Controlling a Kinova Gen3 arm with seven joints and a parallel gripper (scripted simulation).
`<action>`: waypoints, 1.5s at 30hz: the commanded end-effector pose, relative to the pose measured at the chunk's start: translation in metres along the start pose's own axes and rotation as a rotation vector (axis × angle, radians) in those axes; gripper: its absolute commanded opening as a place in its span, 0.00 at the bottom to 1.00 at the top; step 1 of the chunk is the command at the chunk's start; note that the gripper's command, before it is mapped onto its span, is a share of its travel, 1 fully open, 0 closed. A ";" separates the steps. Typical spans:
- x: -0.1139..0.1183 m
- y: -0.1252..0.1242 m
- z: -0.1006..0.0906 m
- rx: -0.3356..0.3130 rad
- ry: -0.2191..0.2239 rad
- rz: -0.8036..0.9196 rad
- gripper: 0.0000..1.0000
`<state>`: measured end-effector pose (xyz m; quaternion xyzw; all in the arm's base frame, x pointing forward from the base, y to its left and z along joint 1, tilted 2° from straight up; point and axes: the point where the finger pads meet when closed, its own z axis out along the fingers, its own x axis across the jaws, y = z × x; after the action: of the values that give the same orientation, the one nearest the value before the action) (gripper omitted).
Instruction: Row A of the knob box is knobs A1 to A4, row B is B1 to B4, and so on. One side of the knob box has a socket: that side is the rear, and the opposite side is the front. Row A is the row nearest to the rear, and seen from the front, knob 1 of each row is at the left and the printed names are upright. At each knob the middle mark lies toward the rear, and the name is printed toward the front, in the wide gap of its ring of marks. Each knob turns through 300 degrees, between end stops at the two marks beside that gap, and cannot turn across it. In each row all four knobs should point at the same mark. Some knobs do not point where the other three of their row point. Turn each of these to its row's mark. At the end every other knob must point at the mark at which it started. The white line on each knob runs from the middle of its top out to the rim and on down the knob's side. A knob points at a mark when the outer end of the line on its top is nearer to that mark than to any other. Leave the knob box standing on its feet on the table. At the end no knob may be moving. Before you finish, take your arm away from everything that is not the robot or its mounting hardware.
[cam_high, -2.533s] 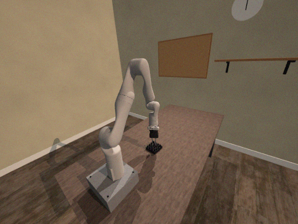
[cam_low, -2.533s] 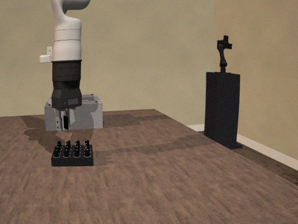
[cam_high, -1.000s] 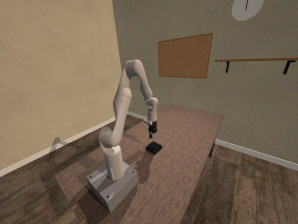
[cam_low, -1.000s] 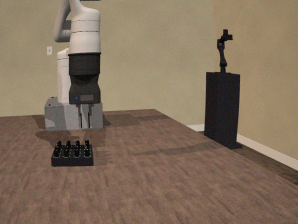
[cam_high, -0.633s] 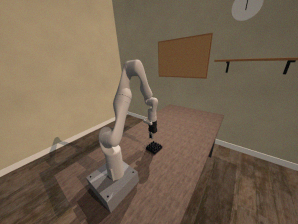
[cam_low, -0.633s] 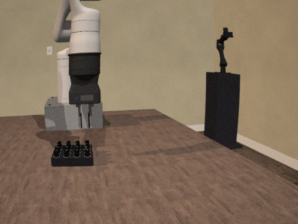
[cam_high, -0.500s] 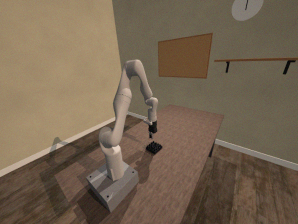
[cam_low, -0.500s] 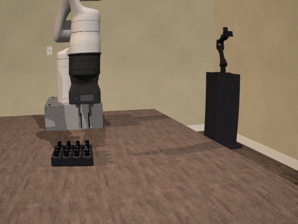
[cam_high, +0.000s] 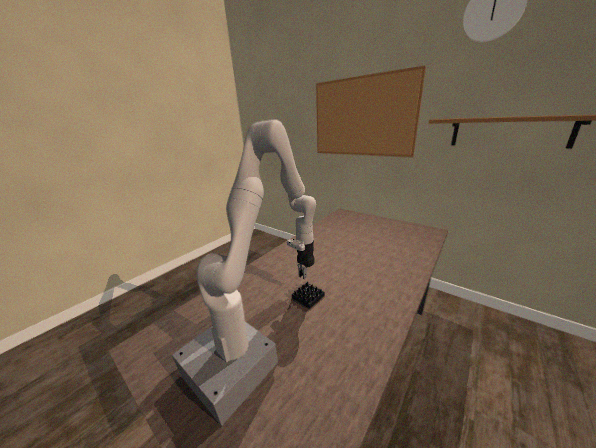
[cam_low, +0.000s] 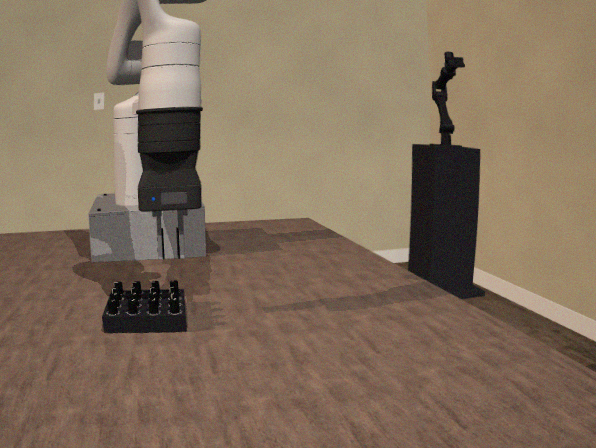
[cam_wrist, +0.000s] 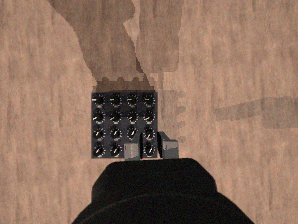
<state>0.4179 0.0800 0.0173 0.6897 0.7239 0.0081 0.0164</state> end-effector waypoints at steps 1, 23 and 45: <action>0.000 0.000 0.001 0.000 0.000 0.000 0.46; 0.000 0.000 0.025 0.000 0.000 0.000 0.46; 0.000 0.000 0.040 0.000 0.000 0.000 0.46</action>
<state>0.4194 0.0800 -0.0228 0.6897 0.7239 0.0081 0.0164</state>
